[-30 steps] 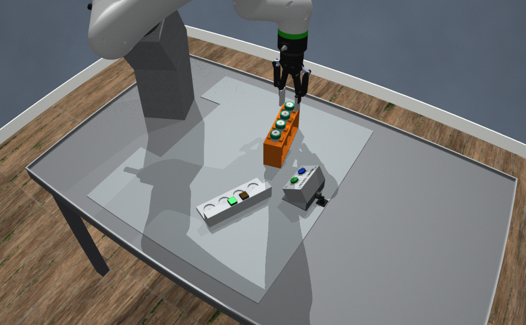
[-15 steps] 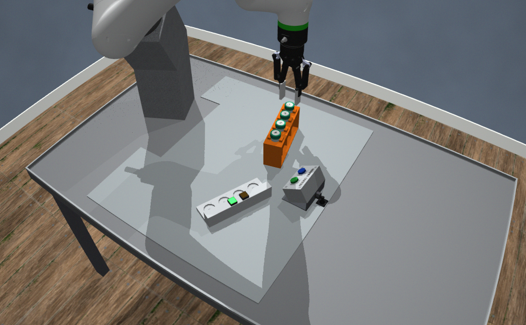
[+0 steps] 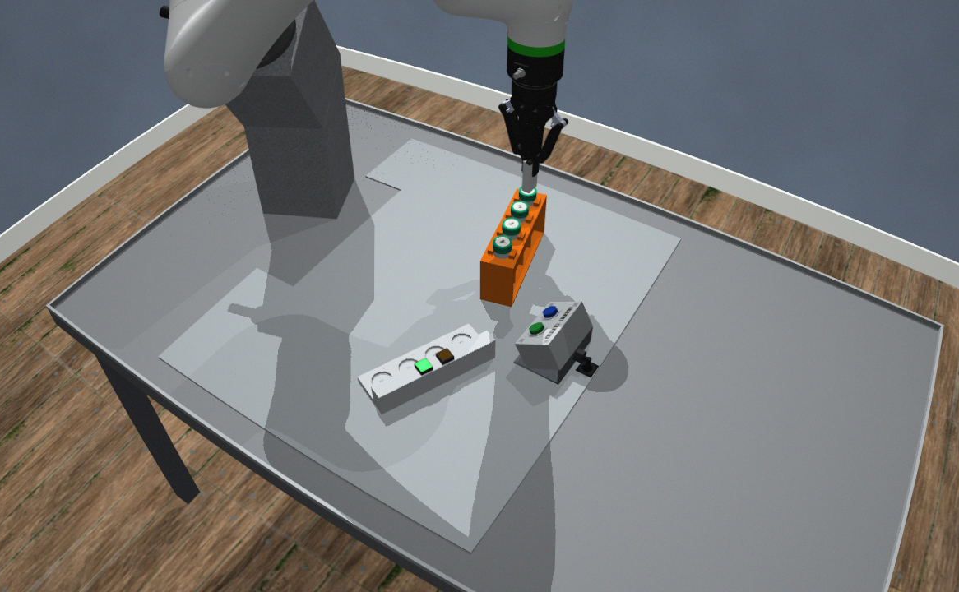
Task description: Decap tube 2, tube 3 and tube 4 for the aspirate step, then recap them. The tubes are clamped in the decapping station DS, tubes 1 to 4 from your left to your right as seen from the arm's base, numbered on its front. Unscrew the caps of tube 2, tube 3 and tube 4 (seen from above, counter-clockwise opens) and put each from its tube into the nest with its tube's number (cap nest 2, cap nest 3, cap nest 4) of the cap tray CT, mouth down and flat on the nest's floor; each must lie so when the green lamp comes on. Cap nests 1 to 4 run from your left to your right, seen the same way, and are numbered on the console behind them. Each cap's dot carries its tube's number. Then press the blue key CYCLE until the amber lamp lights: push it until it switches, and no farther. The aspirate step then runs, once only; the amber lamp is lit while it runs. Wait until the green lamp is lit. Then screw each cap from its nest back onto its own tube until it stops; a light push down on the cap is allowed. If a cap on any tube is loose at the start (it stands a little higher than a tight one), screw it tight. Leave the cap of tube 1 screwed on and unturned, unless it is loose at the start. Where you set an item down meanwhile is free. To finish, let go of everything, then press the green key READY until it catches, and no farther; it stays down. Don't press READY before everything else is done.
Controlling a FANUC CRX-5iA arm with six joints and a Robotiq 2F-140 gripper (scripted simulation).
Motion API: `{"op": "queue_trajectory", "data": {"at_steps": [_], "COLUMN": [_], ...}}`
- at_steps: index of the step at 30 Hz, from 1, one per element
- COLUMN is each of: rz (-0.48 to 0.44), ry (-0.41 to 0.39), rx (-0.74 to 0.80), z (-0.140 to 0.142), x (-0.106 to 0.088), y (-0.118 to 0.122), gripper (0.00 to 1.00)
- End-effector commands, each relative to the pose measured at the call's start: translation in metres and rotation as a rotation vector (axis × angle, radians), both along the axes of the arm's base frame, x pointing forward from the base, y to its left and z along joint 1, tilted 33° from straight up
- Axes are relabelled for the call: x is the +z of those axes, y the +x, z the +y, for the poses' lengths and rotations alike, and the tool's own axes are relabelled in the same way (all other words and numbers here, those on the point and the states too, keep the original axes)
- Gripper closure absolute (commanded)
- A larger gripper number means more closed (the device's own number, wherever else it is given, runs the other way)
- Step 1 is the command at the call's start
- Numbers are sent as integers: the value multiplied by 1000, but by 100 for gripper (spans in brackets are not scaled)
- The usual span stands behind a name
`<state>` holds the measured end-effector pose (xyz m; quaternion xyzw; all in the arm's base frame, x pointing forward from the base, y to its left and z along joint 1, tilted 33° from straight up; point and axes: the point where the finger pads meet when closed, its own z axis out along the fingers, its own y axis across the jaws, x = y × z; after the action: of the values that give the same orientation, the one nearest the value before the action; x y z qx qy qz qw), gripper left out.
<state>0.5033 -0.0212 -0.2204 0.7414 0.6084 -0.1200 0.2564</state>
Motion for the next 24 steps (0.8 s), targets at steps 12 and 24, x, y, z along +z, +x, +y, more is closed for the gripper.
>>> {"op": "queue_trajectory", "data": {"at_steps": [12, 24], "rz": [1, 1], "ry": [2, 2], "rx": [1, 1], "z": [-75, -120], "x": [53, 76], "y": [34, 54], "gripper": [100, 100]}}
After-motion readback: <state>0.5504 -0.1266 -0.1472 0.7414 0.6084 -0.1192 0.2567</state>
